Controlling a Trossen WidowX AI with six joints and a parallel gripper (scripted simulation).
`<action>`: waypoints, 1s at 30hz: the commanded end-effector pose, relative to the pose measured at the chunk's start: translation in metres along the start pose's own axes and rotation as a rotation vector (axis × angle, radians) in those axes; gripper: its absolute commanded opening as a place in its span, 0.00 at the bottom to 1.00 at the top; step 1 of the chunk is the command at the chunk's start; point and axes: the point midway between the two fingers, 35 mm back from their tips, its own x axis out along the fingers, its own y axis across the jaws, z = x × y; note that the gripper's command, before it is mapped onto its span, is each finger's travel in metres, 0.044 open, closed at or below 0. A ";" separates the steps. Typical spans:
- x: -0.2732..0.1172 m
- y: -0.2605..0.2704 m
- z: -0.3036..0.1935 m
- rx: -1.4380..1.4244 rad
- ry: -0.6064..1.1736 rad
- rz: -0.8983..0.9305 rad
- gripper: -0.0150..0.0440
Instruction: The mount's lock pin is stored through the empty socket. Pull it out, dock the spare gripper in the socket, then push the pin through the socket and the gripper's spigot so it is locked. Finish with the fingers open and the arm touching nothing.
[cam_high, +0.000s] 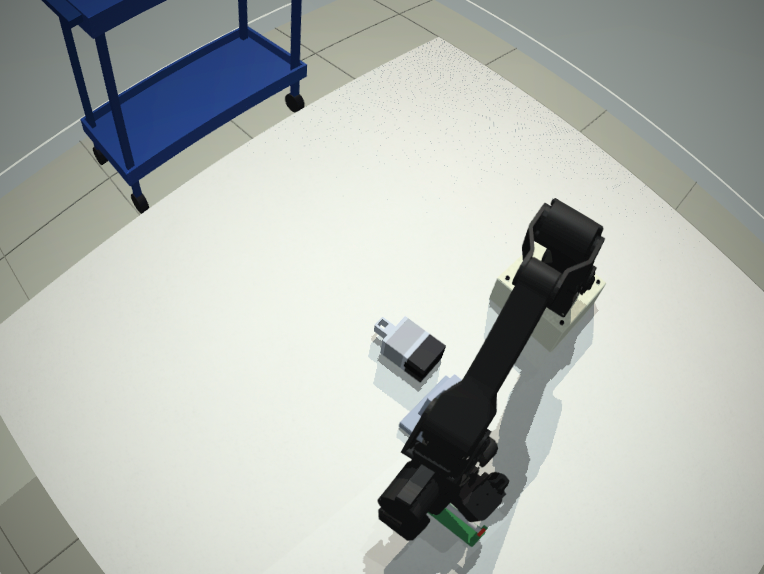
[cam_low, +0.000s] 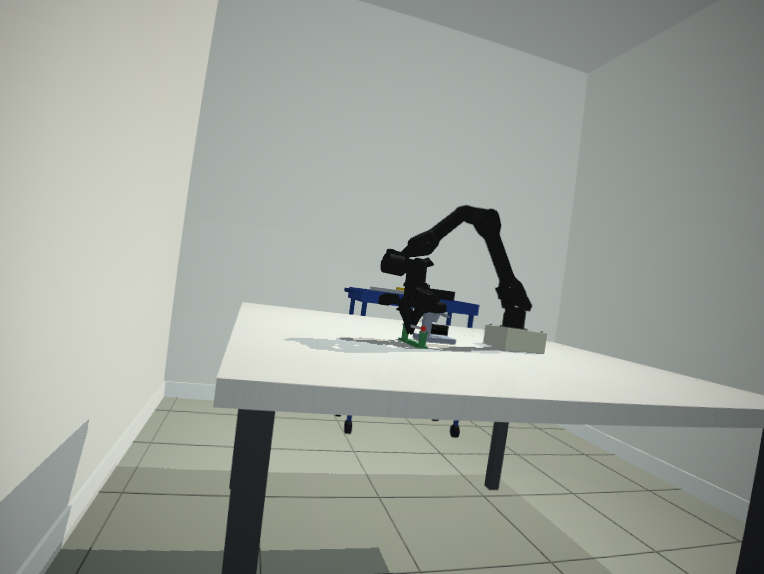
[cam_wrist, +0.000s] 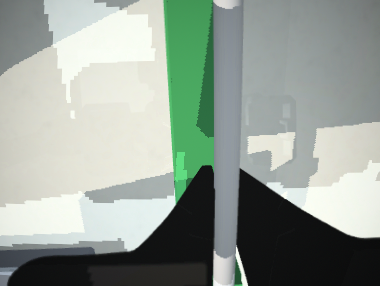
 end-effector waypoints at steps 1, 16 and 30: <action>0.004 0.001 -0.001 -0.004 0.001 0.008 0.25; 0.001 0.000 0.000 -0.006 -0.001 -0.005 0.25; 0.001 0.000 0.000 -0.006 -0.001 -0.005 0.74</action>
